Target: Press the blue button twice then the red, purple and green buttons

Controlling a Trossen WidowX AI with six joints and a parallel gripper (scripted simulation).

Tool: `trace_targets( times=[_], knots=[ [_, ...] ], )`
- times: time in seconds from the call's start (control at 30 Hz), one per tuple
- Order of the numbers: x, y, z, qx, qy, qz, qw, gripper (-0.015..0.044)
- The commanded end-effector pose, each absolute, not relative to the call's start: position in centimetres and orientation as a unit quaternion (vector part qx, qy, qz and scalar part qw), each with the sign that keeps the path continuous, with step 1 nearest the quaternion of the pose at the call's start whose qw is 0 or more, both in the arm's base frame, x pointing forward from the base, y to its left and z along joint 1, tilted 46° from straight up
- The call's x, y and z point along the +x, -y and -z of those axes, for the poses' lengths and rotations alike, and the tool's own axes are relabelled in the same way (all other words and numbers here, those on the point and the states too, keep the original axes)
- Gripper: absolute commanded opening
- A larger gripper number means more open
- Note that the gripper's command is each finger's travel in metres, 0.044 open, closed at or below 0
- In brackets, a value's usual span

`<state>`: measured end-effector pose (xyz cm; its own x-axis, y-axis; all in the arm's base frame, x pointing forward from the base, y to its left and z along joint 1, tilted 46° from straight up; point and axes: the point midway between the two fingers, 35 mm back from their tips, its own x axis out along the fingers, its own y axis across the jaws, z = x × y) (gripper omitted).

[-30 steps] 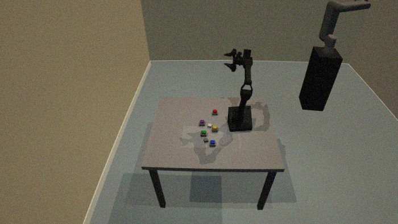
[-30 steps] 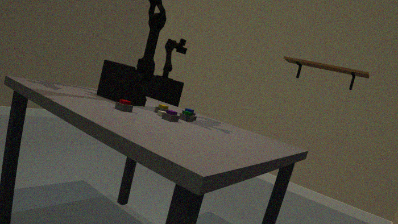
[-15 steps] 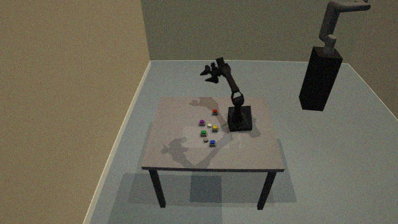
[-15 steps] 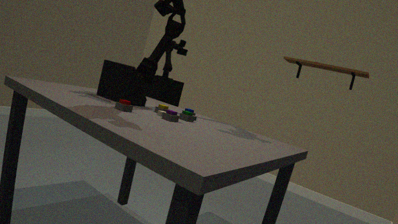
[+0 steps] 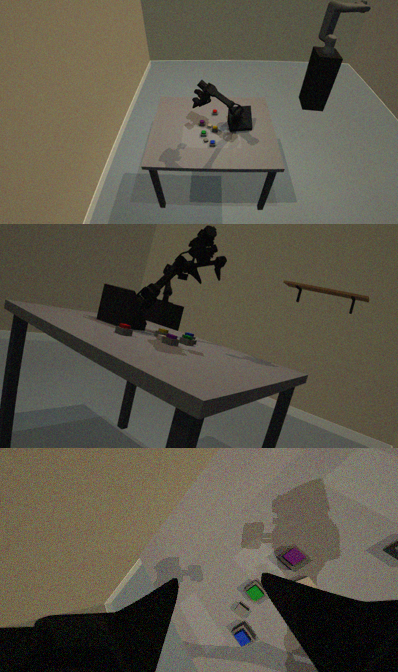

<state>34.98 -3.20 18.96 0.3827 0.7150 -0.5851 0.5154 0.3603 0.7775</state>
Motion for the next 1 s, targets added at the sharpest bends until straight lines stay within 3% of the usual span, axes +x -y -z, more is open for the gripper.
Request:
trace_targets(
  times=[0.0, 0.37, 0.67, 0.97],
  knots=[
    [31.7, -3.4, -19.1, 0.467, -0.608, -0.148, 0.625, 0.0400],
    [19.2, -14.2, -18.6, 0.205, -0.700, -0.334, 0.596, 0.0400],
    [18.9, -14.3, -18.6, 0.201, -0.701, -0.338, 0.595, 0.0400],
    [17.6, -18.5, -14.3, 0.202, -0.700, -0.339, 0.595, 0.0164]
  ],
)
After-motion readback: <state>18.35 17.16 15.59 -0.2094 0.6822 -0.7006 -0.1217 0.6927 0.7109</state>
